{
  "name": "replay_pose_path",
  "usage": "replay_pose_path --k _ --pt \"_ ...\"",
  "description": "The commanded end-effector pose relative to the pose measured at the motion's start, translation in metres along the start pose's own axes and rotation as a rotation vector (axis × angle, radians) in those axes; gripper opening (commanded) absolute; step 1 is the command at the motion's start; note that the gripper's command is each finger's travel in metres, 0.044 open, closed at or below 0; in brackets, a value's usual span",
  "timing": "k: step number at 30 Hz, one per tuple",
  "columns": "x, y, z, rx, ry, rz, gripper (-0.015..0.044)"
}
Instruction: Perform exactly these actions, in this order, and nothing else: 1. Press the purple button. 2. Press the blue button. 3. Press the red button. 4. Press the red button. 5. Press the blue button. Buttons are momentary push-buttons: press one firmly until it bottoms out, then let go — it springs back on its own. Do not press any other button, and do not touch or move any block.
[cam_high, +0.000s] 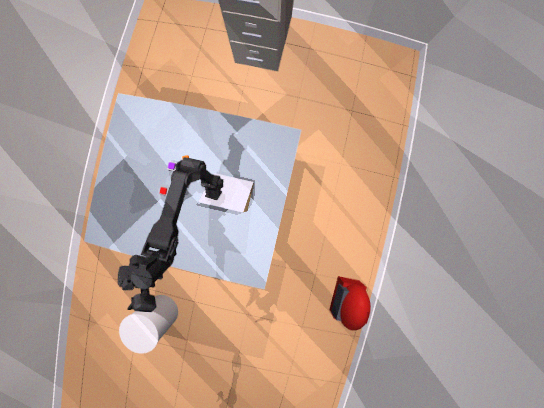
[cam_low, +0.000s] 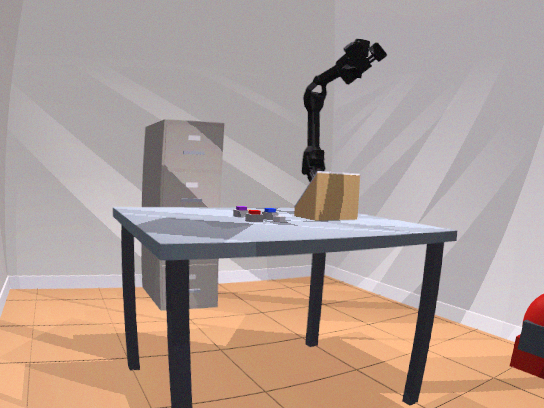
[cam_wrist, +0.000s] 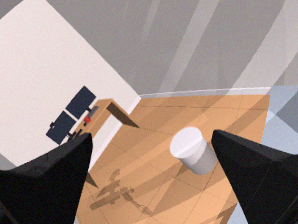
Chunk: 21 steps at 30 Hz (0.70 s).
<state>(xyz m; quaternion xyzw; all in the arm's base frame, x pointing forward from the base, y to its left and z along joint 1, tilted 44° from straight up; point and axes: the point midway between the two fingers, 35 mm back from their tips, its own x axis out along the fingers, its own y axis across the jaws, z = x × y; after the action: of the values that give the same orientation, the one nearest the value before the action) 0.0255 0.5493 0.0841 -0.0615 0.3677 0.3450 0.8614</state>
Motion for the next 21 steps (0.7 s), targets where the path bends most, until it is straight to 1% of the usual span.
replay_pose_path --k 1,6,11,16,21 --pt "0.018 -0.066 0.029 -0.008 0.011 -0.140 0.0400" --pt "0.031 -0.144 0.054 -0.010 0.047 -0.296 0.0400" --pt "0.033 -0.226 0.070 -0.006 0.103 -0.451 0.0400" --pt "0.022 -0.309 0.076 0.004 0.182 -0.601 0.0400" --pt "0.000 -0.390 0.071 0.022 0.283 -0.742 0.0400"
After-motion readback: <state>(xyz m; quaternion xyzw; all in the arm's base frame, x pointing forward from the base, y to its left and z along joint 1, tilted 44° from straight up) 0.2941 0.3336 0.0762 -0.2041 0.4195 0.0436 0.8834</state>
